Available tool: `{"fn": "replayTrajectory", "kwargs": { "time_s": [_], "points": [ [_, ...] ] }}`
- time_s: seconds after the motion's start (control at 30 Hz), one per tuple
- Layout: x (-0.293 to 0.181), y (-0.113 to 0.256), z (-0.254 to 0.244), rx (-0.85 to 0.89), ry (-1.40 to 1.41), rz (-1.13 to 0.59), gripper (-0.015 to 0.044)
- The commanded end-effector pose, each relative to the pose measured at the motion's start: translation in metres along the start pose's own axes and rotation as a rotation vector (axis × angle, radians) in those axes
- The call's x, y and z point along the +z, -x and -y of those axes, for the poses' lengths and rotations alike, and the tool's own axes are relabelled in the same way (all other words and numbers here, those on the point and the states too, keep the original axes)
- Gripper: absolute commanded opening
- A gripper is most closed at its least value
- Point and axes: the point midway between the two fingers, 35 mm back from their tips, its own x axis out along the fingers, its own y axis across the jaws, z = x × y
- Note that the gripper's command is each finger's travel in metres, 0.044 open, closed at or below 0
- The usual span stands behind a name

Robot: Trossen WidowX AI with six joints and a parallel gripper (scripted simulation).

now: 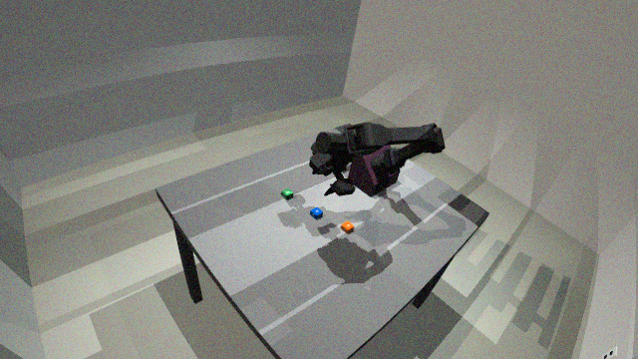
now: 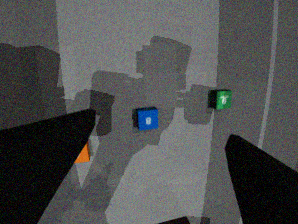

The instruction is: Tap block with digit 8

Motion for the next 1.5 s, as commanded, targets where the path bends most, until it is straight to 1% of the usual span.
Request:
{"fn": "replayTrajectory", "kwargs": {
  "time_s": [0.0,0.07,0.13,0.97,1.03,1.13,1.2,1.43,1.47],
  "points": [
    [-0.033,-0.049,0.031,0.255,0.140,-0.169,0.0400],
    [-0.039,-0.056,0.036,0.316,0.165,-0.180,0.0400],
    [-0.040,-0.058,0.037,0.331,0.171,-0.182,0.0400],
    [-0.040,-0.058,0.037,0.331,0.171,-0.182,0.0400],
    [-0.041,-0.068,0.034,0.330,0.171,-0.181,0.0348],
    [-0.050,-0.113,0.019,0.331,0.171,-0.181,0.0269],
    [-0.056,-0.131,0.012,0.334,0.171,-0.181,0.0216],
    [-0.057,-0.133,0.012,0.334,0.171,-0.181,0.0032],
    [-0.057,-0.133,0.012,0.334,0.171,-0.181,0.0020]
  ]
}}
